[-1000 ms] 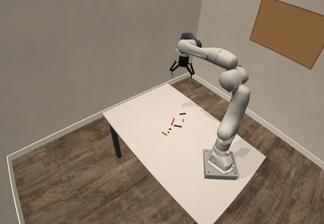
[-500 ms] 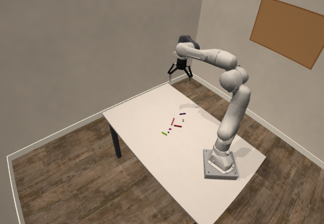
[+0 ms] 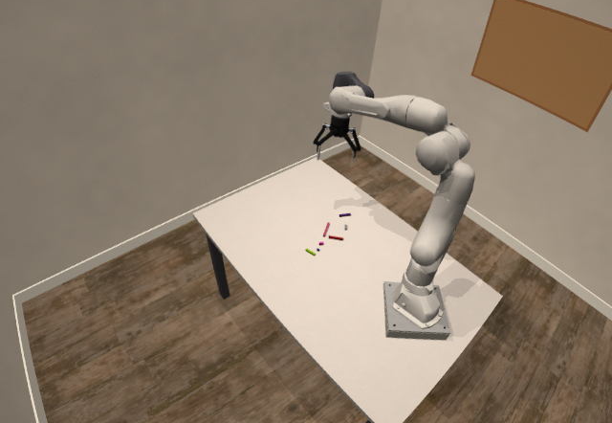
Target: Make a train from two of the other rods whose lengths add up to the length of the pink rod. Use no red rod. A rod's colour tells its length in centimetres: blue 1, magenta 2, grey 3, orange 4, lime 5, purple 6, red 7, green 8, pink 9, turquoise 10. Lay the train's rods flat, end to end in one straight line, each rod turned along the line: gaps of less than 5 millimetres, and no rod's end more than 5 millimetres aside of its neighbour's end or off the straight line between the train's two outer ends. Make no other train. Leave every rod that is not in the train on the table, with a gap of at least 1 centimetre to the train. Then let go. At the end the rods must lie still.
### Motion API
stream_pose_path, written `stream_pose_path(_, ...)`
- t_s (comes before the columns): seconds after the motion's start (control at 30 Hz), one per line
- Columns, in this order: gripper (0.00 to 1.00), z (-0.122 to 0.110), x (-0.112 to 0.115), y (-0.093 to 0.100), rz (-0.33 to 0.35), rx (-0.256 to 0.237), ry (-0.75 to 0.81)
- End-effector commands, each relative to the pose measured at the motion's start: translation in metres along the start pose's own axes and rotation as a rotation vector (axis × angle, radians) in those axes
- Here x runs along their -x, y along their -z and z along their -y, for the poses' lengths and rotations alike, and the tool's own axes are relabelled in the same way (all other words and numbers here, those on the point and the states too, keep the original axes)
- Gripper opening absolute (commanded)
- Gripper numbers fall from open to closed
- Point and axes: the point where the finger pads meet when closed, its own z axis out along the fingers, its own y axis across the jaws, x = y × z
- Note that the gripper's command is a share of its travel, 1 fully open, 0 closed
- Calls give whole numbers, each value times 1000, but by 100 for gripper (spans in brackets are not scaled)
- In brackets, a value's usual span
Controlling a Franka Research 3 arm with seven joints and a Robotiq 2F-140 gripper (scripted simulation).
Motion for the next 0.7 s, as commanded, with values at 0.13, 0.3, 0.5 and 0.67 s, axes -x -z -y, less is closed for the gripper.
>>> stream_pose_path(0.13,100,10,12,-19,-14,-6,-10)
stream_pose_path(0.3,100,10,12,-19,-14,-6,-10)
stream_pose_path(0.5,100,10,12,-19,-14,-6,-10)
stream_pose_path(0.67,100,18,26,-38,-20,-6,-3)
